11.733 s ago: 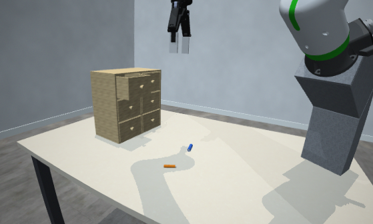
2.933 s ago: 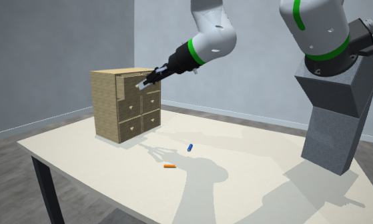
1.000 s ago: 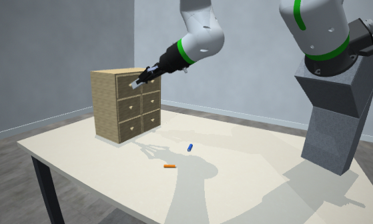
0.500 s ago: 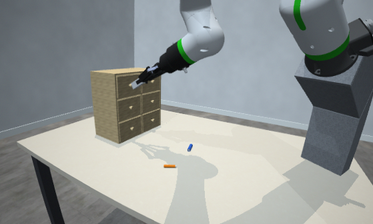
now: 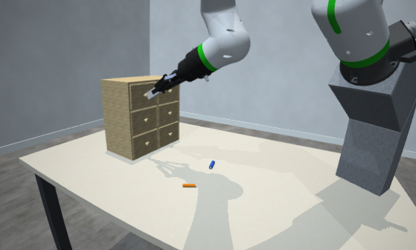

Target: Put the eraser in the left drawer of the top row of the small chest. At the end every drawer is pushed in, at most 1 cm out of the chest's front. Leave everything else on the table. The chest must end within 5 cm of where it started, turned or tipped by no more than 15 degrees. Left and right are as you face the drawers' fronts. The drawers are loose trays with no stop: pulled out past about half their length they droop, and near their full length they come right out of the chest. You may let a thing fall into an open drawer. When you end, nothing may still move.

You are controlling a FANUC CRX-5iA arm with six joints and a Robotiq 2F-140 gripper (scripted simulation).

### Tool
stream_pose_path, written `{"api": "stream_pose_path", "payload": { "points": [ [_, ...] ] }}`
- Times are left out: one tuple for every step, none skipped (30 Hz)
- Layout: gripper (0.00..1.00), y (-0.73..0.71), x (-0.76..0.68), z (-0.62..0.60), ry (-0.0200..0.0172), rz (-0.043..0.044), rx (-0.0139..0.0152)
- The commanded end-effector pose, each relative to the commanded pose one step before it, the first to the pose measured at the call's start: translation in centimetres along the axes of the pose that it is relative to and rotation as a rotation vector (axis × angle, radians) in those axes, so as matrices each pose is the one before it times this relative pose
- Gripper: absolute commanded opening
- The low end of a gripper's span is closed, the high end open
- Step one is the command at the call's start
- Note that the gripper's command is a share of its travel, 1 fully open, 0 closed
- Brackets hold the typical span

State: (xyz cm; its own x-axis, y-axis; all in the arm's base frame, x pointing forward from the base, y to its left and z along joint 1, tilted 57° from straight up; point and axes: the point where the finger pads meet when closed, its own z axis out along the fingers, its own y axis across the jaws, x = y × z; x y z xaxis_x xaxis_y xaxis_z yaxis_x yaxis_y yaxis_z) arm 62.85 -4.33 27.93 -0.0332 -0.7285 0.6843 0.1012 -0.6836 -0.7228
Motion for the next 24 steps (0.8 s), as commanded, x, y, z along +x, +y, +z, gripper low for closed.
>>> {"api": "stream_pose_path", "payload": {
  "points": [
    [0.00,0.014,0.026,-0.003,0.00030,-0.00018,-0.00014],
    [0.00,0.000,0.000,0.000,0.00000,0.00000,0.00000],
    [0.00,0.000,0.000,0.000,0.00000,0.00000,0.00000],
    [0.00,0.000,0.000,0.000,0.00000,0.00000,0.00000],
    [0.00,0.000,0.000,0.000,0.00000,0.00000,0.00000],
    [0.00,0.000,0.000,0.000,0.00000,0.00000,0.00000],
    [0.00,0.000,0.000,0.000,0.00000,0.00000,0.00000],
    [0.00,0.000,0.000,0.000,0.00000,0.00000,0.00000],
    [0.00,0.000,0.000,0.000,0.00000,0.00000,0.00000],
    [0.00,0.000,-0.004,-0.007,0.00000,0.00000,0.00000],
    [0.00,0.000,-0.024,-0.042,0.00000,0.00000,0.00000],
    [0.00,0.000,-0.059,-0.102,0.00000,0.00000,0.00000],
    [0.00,-0.001,-0.101,-0.174,0.00000,0.00000,0.00000],
    [0.00,0.000,0.000,0.000,0.00000,0.00000,0.00000],
    [0.00,0.000,0.000,0.000,0.00000,0.00000,0.00000],
    [0.00,0.000,-0.144,-0.250,0.00000,0.00000,0.00000],
    [0.00,0.000,-0.185,-0.320,0.00000,0.00000,0.00000],
    [0.00,0.000,-0.219,-0.380,0.00000,0.00000,0.00000],
    [0.00,0.000,-0.244,-0.423,0.00000,0.00000,0.00000],
    [0.00,0.000,-0.258,-0.446,0.00000,0.00000,0.00000],
    [0.00,0.000,-0.259,-0.448,0.00000,0.00000,0.00000],
    [0.00,0.001,-0.247,-0.428,-0.00001,-0.00001,0.00000],
    [0.00,0.001,-0.223,-0.387,-0.00001,0.00000,0.00000],
    [0.00,0.000,-0.190,-0.328,0.00000,0.00000,0.00000]
  ]
}}
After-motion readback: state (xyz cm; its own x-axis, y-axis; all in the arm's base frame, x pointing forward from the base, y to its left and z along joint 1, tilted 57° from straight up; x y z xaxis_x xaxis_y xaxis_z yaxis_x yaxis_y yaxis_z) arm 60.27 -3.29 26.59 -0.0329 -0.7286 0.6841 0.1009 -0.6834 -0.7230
